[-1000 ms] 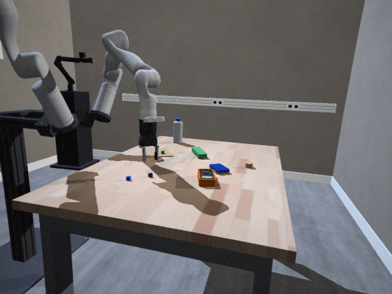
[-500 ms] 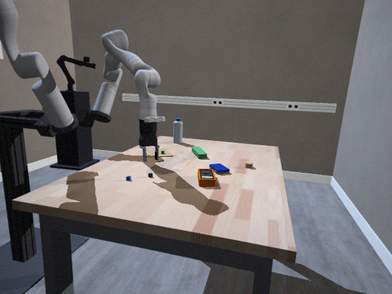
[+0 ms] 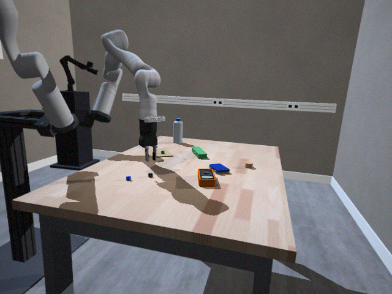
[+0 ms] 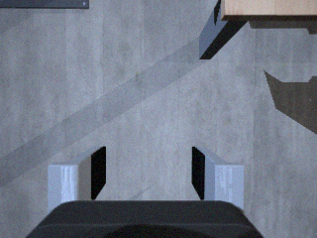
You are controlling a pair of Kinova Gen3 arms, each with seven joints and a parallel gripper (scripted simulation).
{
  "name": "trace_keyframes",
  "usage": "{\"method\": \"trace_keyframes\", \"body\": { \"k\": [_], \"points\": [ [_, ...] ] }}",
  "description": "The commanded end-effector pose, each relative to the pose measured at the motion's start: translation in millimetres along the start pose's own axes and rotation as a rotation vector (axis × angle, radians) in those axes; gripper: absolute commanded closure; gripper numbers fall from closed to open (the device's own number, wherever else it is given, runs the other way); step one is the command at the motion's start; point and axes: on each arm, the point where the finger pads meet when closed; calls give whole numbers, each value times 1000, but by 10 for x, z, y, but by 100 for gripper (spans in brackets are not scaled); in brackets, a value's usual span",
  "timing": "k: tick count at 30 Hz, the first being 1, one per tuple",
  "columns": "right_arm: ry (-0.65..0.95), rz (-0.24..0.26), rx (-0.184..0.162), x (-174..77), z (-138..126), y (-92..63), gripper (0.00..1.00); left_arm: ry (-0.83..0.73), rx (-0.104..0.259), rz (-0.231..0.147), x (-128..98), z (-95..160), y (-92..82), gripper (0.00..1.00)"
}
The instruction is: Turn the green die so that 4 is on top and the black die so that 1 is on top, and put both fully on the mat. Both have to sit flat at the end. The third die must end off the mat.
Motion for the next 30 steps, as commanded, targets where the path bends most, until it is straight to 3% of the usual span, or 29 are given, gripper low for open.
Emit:
{"method": "trace_keyframes", "body": {
  "k": [1, 30],
  "points": [
    [0, -2, 0, 4, -1, -6, 0, 0, 1, 3, -11, 2, -17, 36],
    [0, -2, 0, 4, -1, -6, 0, -27, 1, 1, -11, 6, 76, 36]
  ]
}}
Point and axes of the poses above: on each arm, the point where the finger pads meet when closed, its own y axis out along the fingers, its own z axis across the jaws, x = y × z, and after that the axes turned 5 degrees about -y, right-handed
